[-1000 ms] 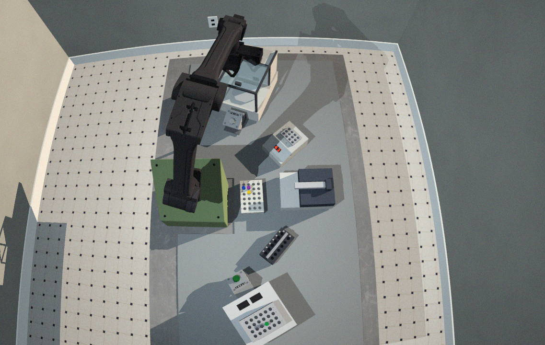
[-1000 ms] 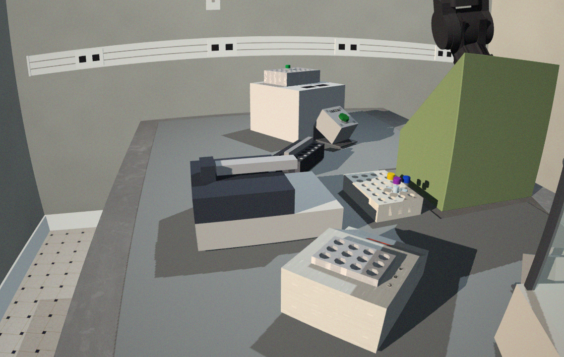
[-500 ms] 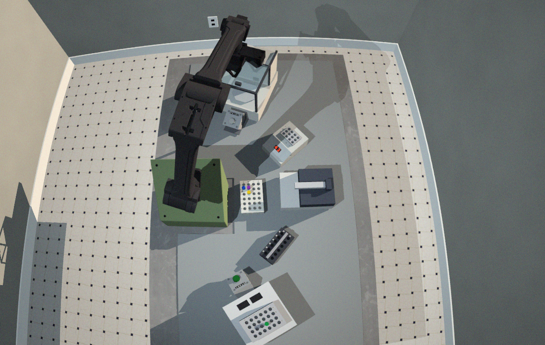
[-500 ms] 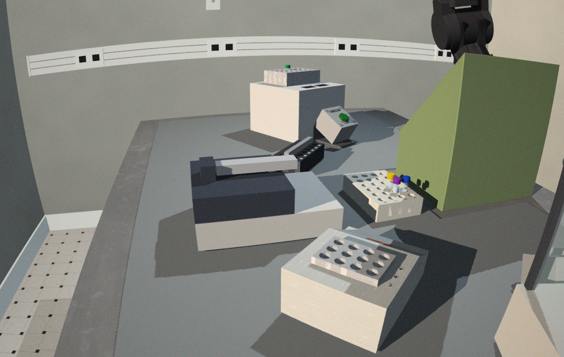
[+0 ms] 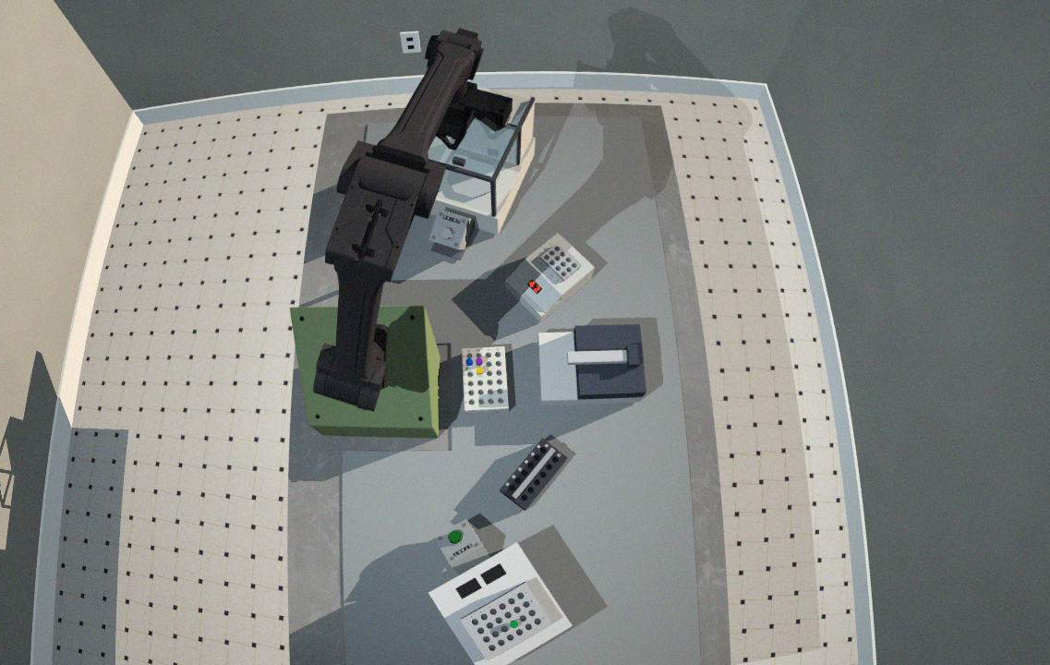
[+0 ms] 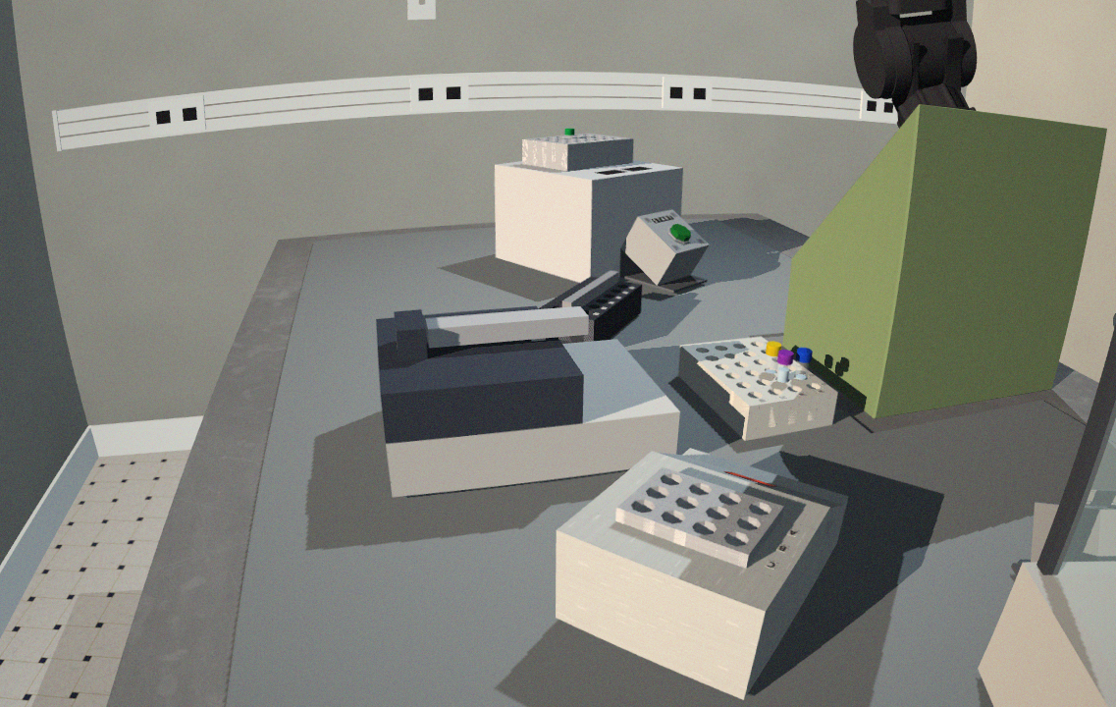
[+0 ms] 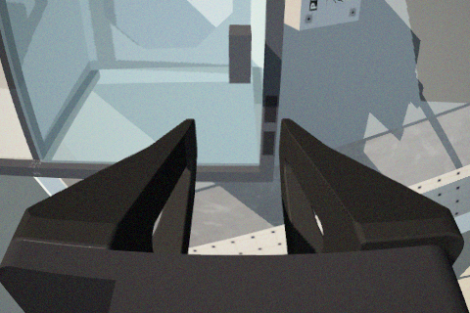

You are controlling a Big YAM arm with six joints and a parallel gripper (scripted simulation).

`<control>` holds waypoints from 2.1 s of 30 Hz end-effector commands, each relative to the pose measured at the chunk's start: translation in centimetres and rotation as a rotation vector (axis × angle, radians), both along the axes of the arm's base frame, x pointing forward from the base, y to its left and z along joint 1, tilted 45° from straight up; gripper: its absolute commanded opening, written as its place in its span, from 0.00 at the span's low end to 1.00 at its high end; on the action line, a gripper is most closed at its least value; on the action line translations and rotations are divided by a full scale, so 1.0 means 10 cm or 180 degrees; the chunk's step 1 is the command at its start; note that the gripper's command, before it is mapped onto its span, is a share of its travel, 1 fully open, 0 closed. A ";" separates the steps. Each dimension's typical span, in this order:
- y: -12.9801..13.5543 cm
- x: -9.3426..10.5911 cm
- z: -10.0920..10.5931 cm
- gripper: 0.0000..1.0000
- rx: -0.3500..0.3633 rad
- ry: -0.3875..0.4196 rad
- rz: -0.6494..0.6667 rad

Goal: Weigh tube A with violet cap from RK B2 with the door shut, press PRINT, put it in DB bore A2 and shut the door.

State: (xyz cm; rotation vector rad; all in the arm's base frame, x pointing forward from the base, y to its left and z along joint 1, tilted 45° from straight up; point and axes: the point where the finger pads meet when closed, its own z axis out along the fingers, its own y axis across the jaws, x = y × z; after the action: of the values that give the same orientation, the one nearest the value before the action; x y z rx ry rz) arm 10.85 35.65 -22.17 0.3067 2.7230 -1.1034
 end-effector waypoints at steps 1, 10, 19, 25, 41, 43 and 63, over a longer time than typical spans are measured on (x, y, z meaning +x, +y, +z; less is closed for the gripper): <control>0.17 0.03 0.03 0.30 0.0118 -0.0029 0.0004; 0.17 0.03 0.03 0.30 0.0118 -0.0029 0.0004; 0.17 0.03 0.03 0.30 0.0118 -0.0029 0.0004; 0.17 0.03 0.03 0.30 0.0118 -0.0029 0.0004; -0.04 0.07 -0.14 0.30 0.0038 -0.0001 -0.0016; -0.13 0.05 -0.16 0.30 -0.0002 0.0012 -0.0002; -0.34 0.07 -0.37 0.30 -0.0003 0.0012 0.0007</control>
State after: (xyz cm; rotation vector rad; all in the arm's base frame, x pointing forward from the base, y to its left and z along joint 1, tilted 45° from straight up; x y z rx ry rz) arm 11.29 32.65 -24.98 0.3153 2.7192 -1.1054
